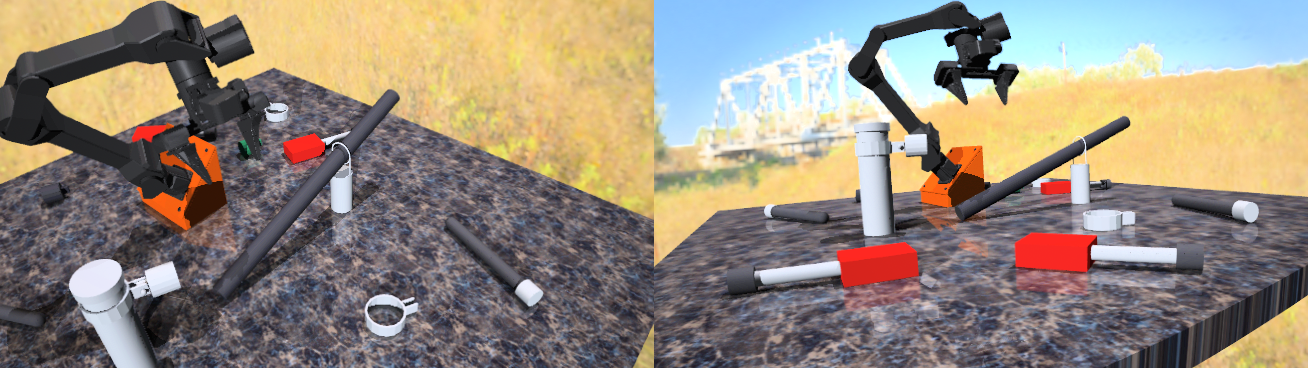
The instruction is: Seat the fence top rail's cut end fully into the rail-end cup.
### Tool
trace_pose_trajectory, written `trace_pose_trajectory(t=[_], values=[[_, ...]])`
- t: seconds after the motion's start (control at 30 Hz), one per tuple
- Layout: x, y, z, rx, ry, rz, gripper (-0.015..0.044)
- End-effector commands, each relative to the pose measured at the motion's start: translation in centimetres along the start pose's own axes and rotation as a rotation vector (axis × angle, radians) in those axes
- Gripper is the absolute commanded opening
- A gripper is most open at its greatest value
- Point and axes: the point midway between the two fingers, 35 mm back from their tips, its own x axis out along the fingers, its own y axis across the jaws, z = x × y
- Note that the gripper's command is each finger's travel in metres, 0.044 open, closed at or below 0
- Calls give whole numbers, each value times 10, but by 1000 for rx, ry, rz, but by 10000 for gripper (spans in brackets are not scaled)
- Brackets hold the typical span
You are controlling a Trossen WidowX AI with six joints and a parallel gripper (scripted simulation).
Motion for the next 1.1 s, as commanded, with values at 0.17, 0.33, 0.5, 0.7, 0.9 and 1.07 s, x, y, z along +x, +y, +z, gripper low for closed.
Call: trace_pose_trajectory(t=[0.17, 0.33, 0.5, 0.7, 0.9, 1.07], values=[[9, -29, 10, -264, 11, -14, 440], [21, -66, 17, -598, 25, -38, 440], [31, -106, 19, -937, 55, -73, 440], [37, -149, 15, -1285, 116, -107, 440], [38, -151, 15, -1306, 121, -109, 440], [38, -151, 15, -1306, 121, -109, 440]])
